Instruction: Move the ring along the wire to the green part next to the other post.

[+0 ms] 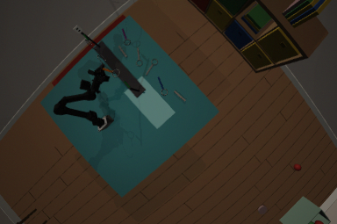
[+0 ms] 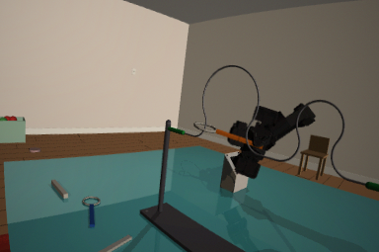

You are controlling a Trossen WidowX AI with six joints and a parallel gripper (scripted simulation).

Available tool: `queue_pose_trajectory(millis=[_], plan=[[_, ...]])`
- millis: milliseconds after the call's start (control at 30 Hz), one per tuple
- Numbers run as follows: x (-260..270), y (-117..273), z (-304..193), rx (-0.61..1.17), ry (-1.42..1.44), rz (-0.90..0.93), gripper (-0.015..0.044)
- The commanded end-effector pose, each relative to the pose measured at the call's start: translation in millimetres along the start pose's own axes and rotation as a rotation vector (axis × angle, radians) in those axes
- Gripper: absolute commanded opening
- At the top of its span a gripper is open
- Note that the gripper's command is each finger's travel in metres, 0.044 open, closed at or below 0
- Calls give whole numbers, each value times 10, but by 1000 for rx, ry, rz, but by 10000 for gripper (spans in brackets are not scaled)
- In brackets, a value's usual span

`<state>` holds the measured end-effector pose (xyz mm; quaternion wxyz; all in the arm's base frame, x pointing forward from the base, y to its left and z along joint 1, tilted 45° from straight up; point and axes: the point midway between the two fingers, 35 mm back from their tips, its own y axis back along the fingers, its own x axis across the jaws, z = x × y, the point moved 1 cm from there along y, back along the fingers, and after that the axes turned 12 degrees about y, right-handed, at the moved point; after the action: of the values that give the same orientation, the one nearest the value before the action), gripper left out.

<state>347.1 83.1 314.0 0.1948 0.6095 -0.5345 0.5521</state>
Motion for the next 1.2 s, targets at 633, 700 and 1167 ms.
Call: queue_pose_trajectory(millis=[633, 700, 1167], plan=[[-815, 146, 48, 64, 498, -220, -150], [-885, 173, 73, 75, 543, -240, -150], [-1304, 386, 328, 145, 847, -372, -150]])
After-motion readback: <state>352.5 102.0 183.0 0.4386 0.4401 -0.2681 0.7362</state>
